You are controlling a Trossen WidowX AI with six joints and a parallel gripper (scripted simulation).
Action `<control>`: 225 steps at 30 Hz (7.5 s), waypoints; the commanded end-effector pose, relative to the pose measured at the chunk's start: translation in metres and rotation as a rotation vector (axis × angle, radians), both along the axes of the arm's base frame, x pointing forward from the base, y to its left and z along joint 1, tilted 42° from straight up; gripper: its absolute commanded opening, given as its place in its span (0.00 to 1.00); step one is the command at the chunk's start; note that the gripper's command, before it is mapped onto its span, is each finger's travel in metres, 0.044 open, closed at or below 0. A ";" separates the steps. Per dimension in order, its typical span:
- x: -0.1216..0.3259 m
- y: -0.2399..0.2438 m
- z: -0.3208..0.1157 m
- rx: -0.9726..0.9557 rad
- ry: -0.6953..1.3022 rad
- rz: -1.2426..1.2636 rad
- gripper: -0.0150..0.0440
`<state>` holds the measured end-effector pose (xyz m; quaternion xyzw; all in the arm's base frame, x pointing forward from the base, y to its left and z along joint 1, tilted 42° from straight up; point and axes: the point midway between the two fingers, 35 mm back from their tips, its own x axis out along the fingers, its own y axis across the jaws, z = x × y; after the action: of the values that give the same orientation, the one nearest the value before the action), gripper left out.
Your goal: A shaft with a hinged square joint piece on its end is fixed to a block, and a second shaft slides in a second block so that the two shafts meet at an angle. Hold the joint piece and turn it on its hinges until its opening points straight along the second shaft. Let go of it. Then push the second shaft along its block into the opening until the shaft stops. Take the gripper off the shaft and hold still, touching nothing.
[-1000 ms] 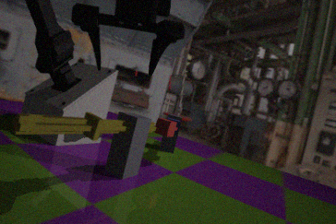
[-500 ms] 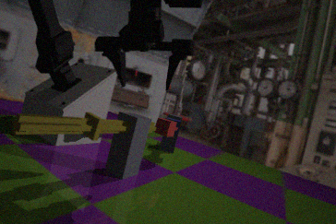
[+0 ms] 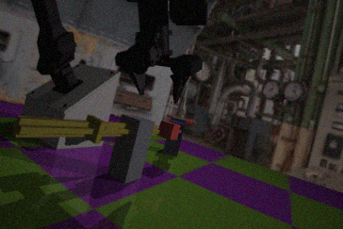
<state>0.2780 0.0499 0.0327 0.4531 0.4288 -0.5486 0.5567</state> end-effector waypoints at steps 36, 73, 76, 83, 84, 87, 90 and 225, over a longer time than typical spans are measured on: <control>0.009 -0.101 0.082 -0.315 0.305 0.837 1.00; -0.012 -0.178 0.140 -0.456 0.614 1.062 1.00; -0.012 -0.181 0.137 -0.463 0.572 0.968 1.00; -0.011 -0.189 0.129 -0.478 0.473 0.746 1.00; -0.011 -0.190 0.128 -0.480 0.459 0.715 1.00; -0.011 -0.194 0.125 -0.486 0.417 0.620 1.00; -0.011 -0.197 0.121 -0.491 0.374 0.525 1.00; -0.015 -0.237 0.078 -0.518 0.098 -0.092 0.37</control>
<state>0.2627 -0.1874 0.1110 0.2874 0.2792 -0.6862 0.6071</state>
